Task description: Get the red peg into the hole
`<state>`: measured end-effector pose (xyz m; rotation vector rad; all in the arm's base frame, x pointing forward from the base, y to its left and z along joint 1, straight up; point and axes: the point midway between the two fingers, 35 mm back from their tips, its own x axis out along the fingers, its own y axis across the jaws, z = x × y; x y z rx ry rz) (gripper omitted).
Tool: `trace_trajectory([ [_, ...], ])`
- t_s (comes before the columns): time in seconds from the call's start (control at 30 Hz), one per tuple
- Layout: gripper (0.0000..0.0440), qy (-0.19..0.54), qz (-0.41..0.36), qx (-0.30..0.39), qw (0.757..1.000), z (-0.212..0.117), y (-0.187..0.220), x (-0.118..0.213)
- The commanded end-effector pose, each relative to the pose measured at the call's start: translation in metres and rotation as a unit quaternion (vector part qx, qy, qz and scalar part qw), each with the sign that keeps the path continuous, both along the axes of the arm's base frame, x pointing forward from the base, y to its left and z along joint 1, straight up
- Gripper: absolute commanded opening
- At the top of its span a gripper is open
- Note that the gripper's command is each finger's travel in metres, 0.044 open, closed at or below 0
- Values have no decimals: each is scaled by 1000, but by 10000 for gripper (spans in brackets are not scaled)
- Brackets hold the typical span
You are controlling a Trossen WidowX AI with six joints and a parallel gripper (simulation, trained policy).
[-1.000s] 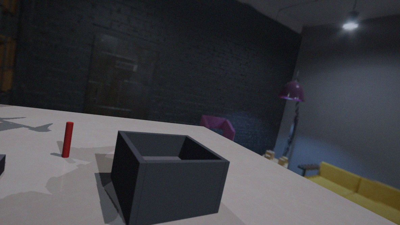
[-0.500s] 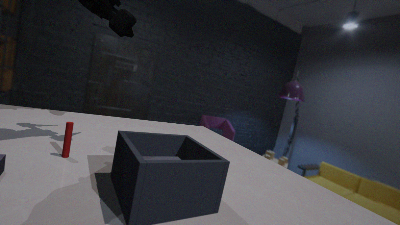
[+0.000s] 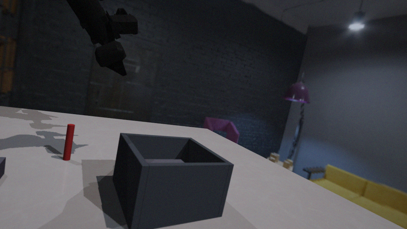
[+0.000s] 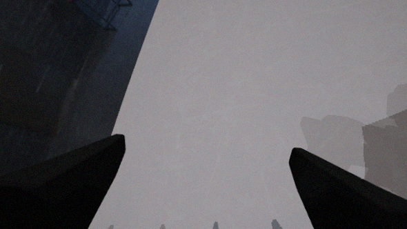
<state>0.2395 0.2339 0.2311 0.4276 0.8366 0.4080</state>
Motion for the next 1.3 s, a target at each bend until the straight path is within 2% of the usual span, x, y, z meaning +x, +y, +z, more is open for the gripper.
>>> trace_trajectory([
  [0.0,440,49,-30,-12,998,-21,-14,-5],
  [0.33,440,180,-140,-44,973,-66,-55,-23],
  [0.7,440,299,-263,-78,914,-108,-92,-49],
  [0.93,440,340,-320,-81,881,-137,-100,-58],
  [1.27,440,360,-366,-54,857,-180,-100,-61],
])
